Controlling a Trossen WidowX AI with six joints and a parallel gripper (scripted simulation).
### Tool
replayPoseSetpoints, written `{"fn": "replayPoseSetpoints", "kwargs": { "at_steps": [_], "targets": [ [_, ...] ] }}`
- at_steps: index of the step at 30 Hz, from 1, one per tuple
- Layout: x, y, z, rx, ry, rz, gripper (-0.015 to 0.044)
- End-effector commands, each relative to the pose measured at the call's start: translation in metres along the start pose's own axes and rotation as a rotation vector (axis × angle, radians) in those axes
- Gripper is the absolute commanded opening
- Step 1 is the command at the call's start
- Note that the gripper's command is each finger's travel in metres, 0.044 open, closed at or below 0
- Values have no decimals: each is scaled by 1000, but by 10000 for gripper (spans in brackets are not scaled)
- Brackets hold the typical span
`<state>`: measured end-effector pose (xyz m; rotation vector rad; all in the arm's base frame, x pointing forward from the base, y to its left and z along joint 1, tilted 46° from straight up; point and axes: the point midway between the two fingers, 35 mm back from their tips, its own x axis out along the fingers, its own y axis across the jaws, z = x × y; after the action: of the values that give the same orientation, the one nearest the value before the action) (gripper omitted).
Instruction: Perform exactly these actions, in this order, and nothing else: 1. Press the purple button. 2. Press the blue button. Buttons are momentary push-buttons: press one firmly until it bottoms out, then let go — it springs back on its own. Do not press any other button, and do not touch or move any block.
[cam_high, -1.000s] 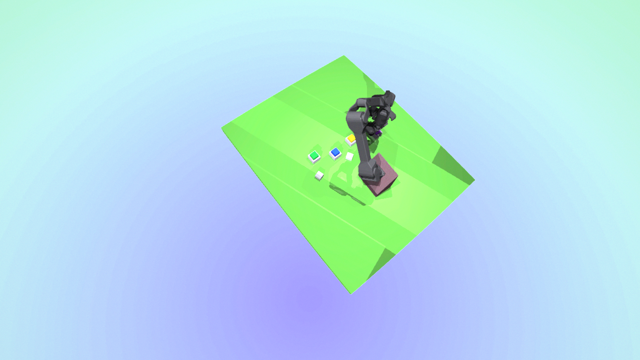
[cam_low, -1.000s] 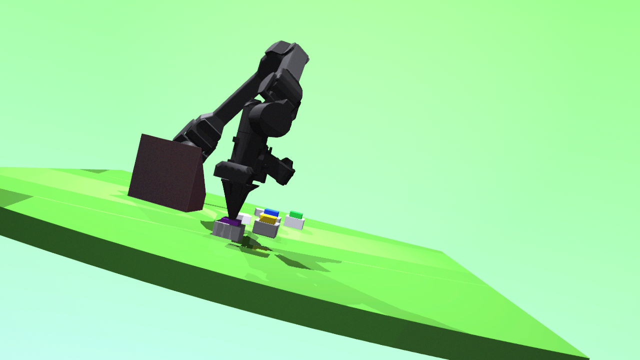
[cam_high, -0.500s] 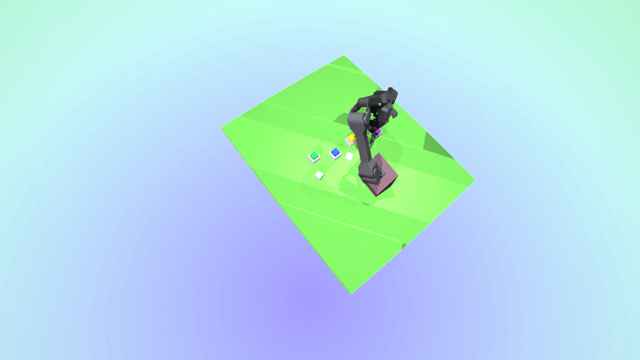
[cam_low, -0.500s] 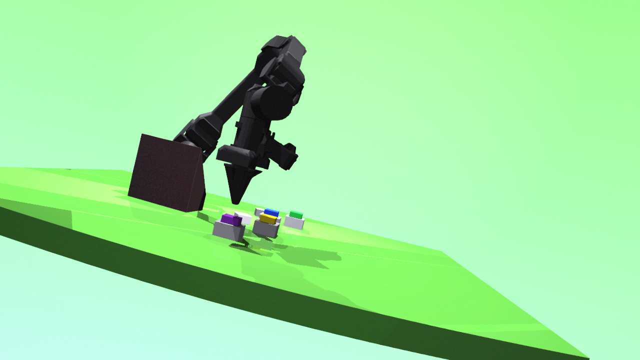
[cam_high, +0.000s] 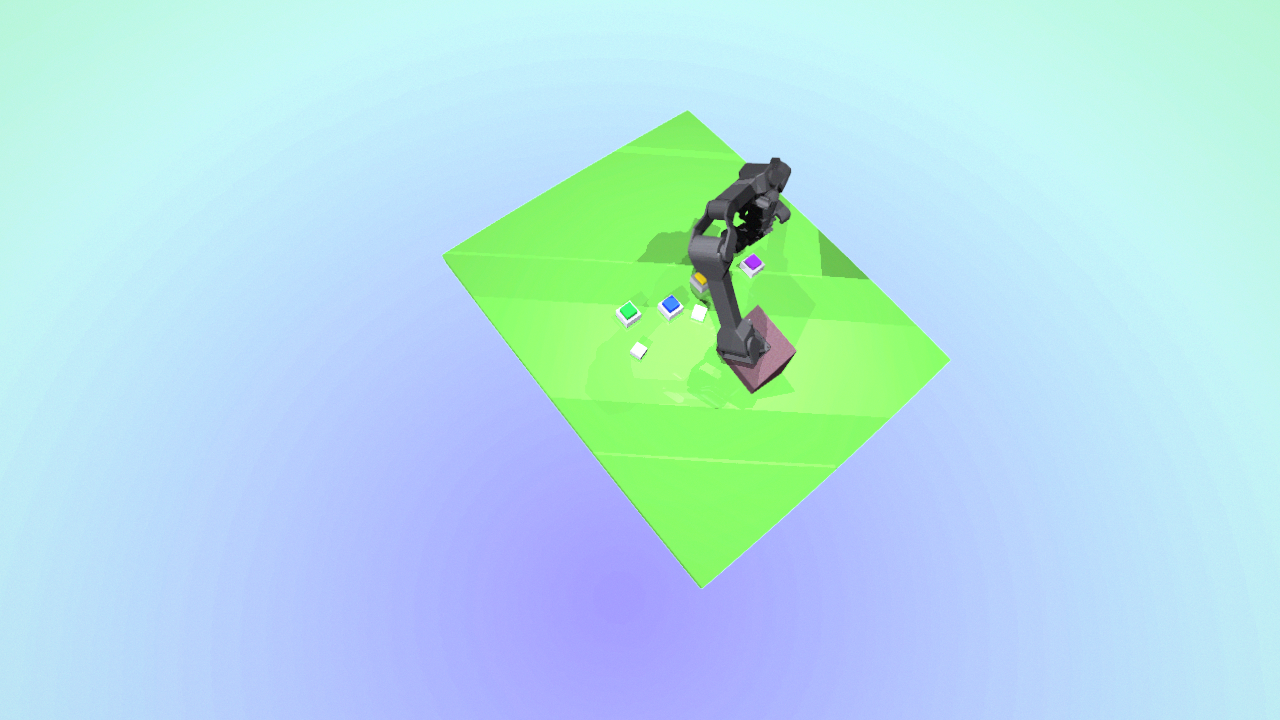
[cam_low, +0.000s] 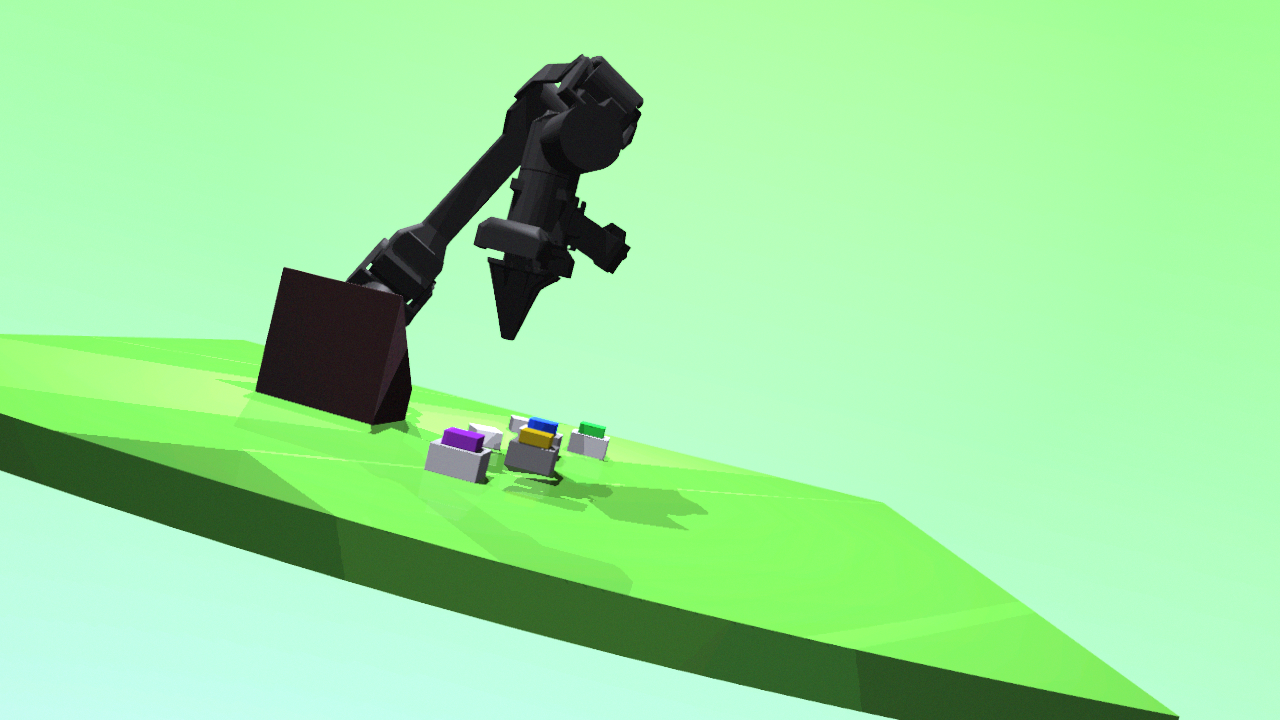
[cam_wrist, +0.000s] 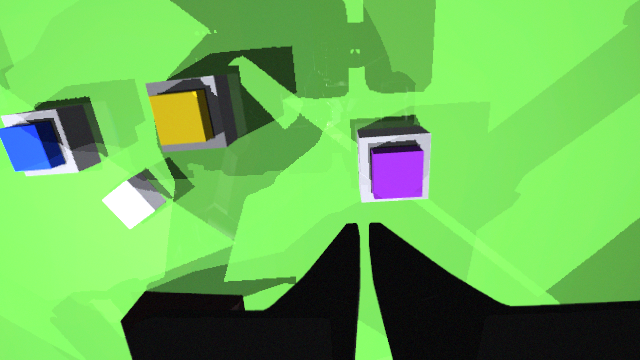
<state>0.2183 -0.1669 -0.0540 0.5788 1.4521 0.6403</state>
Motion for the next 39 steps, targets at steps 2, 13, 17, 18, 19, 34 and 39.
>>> {"fn": "replayPoseSetpoints", "kwargs": {
  "at_steps": [2,13,17,18,19,34,39],
  "targets": [
    [-11,70,27,-14,-2,-20,20],
    [3,230,20,-20,0,13,20],
    [4,232,19,-21,0,15,20],
    [4,232,19,-21,0,15,20],
    [6,232,19,-21,0,14,20],
    [74,233,20,-21,-1,15,20],
    [82,234,20,-21,-1,15,20]
  ]
}}
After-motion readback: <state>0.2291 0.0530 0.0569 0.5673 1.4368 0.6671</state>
